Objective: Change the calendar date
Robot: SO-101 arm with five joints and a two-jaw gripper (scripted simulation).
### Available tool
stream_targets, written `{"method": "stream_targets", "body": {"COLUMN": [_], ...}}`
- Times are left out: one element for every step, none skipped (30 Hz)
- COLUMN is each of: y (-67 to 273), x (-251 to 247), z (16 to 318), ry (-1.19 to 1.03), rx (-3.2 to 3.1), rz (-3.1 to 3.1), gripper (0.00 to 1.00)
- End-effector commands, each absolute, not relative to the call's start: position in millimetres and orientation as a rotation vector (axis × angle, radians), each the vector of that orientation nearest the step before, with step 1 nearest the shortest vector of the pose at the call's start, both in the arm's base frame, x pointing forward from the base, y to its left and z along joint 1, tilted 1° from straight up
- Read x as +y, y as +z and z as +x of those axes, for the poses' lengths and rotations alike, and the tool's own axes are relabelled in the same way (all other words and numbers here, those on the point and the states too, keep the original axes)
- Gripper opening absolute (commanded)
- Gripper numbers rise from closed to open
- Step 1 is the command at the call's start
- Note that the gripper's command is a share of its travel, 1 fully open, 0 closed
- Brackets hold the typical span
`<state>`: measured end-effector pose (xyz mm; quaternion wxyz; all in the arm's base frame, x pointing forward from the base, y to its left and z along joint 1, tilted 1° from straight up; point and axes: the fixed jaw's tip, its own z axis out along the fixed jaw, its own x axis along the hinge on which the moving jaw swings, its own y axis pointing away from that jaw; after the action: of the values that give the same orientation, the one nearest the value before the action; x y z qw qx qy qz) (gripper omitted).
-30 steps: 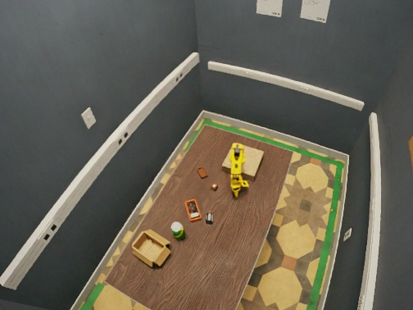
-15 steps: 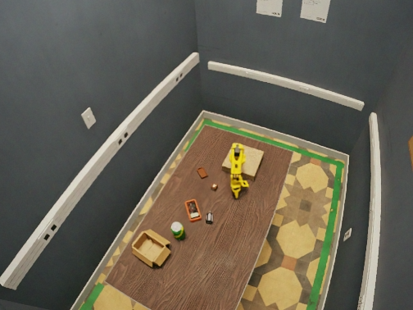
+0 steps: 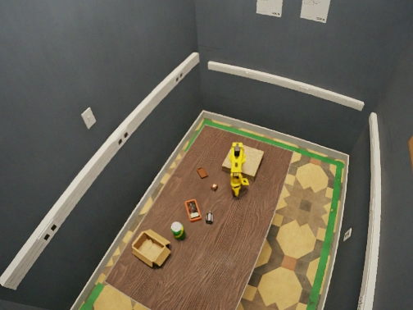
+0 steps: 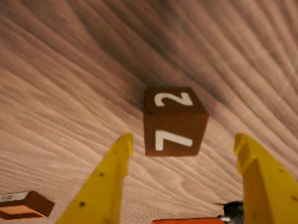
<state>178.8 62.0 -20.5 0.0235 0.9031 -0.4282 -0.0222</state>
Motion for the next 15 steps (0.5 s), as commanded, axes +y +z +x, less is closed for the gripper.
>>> {"method": "stream_targets", "body": {"y": [-10.4, -6.7, -3.0, 0.6, 4.0, 7.1, 10.0, 12.5, 14.6, 16.4, 17.7, 18.7, 19.4, 19.8, 19.9], "x": [64.7, 64.8, 64.8, 64.8, 64.8, 64.7, 64.7, 64.6, 64.5, 64.5, 64.4, 64.4, 64.4, 64.3, 64.3], "z": [182.4, 182.5, 182.6, 182.6, 182.5, 182.4, 182.2, 182.1, 181.9, 181.7, 181.6, 181.5, 181.4, 181.4, 181.3], "ry": [-0.049, -0.049, -0.049, -0.049, -0.049, -0.049, -0.049, -0.049, -0.049, -0.049, -0.049, -0.049, -0.049, -0.049, -0.049], "rx": [-1.34, -1.34, -1.34, -1.34, -1.34, -1.34, -1.34, -1.34, -1.34, -1.34, -1.34, -1.34, -1.34, -1.34, -1.34], "rz": [2.805, 2.805, 2.805, 2.805, 2.805, 2.805, 2.805, 2.805, 2.805, 2.805, 2.805, 2.805, 2.805, 2.805, 2.805], "gripper": [0.36, 0.36, 0.36, 0.36, 0.36, 0.36, 0.36, 0.36, 0.36, 0.36, 0.36, 0.36, 0.36, 0.36, 0.36]}}
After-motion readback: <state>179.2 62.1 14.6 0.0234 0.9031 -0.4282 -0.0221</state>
